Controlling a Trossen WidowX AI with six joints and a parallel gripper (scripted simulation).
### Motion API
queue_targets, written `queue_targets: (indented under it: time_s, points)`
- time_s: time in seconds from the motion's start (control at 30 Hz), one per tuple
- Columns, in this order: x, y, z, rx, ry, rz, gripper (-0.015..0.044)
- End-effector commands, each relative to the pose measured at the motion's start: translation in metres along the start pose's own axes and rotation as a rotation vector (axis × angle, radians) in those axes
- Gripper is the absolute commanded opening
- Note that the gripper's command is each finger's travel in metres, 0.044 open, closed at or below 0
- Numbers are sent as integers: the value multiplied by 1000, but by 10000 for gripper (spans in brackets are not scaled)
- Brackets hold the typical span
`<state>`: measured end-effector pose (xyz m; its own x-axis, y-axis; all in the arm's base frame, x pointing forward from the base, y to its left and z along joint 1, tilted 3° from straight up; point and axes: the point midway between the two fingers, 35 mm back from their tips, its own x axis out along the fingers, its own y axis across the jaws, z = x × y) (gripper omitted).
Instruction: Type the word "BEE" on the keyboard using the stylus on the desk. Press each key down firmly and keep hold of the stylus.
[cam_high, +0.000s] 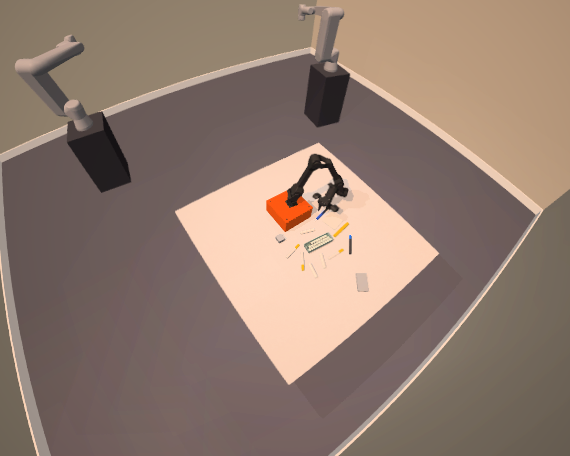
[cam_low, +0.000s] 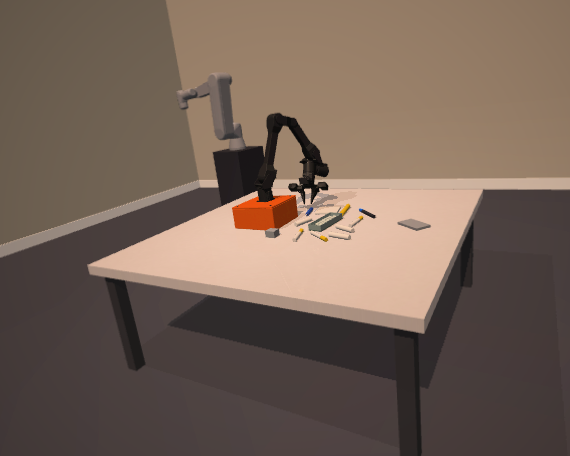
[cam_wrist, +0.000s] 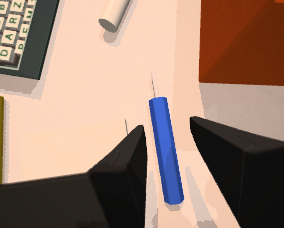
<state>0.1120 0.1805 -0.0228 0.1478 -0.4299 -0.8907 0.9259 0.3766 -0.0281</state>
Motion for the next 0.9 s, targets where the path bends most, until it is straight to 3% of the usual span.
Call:
queue_targets:
  time_s: [0.0,0.87]
  points:
    - [4,0,-1,4,-6,1,150]
    - [20,1,-10,4,-7,1,150]
